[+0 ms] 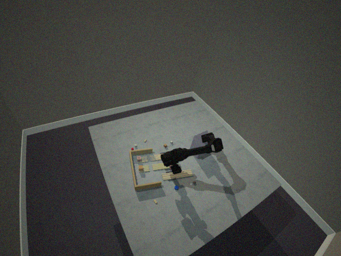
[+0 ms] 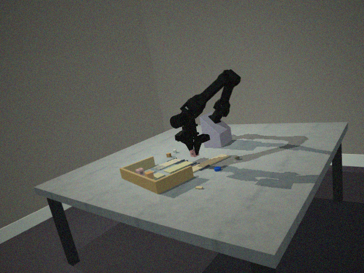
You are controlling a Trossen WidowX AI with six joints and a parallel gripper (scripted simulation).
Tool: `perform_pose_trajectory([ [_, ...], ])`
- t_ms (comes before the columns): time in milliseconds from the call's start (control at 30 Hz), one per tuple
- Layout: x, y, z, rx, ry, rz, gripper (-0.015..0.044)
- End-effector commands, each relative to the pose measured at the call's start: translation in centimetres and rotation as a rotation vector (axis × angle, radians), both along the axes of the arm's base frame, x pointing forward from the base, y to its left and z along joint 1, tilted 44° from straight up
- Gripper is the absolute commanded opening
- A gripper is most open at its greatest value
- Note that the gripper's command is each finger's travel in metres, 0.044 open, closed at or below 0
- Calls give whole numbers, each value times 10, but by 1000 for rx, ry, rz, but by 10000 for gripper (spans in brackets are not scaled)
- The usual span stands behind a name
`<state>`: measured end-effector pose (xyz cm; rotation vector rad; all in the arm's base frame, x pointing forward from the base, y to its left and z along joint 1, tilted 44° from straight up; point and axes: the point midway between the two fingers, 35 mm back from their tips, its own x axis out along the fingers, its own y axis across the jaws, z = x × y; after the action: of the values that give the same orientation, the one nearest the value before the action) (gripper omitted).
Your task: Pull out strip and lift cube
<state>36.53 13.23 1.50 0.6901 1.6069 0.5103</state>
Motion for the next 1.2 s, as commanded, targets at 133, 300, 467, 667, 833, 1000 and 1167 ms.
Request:
perform_pose_trajectory([
  [133, -26, -7, -4, 4, 3, 3, 0],
  [300, -44, -11, -7, 3, 4, 3, 0],
  [467, -62, -16, -10, 3, 5, 3, 0],
  [667, -79, -19, -13, 3, 6, 3, 0],
  [833, -77, -34, 2, 1, 6, 3, 0],
  [1000, -76, -44, 13, 2, 6, 3, 0],
  [1167, -76, -44, 13, 2, 6, 3, 0],
])
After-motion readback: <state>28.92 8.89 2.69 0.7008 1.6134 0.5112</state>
